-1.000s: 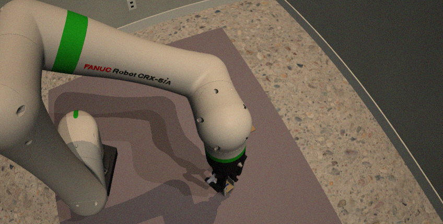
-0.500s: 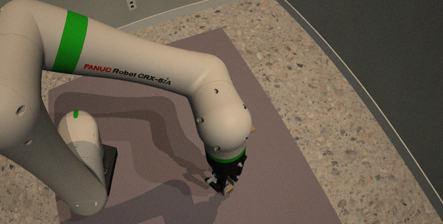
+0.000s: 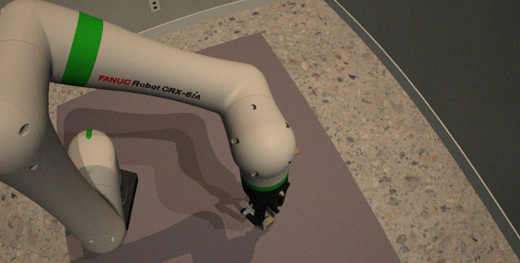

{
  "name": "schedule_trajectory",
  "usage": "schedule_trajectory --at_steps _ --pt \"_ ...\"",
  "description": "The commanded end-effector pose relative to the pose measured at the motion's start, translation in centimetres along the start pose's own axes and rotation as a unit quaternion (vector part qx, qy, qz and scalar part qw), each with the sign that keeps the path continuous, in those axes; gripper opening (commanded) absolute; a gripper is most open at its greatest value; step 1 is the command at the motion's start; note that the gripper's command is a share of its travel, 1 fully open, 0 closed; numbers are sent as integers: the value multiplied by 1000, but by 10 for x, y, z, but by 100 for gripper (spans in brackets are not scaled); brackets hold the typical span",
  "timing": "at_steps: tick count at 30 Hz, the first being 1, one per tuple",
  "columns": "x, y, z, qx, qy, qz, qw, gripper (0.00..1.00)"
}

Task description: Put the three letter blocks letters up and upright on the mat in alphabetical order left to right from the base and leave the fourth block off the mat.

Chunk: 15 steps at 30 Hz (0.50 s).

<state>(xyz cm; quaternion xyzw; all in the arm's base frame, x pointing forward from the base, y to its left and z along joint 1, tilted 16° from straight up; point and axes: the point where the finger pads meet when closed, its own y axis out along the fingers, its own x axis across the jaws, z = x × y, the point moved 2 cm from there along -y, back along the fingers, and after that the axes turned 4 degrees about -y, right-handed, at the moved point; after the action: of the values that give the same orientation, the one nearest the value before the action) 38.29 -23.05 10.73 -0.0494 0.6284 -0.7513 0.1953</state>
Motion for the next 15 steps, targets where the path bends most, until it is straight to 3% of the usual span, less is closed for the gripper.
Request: schedule_trajectory --at_steps 1,10,15 --pt "0 -1 0 0 0 0 1000 16" --pt "0 -27 0 0 0 0 1000 16" --pt "0 -65 0 0 0 0 1000 16"
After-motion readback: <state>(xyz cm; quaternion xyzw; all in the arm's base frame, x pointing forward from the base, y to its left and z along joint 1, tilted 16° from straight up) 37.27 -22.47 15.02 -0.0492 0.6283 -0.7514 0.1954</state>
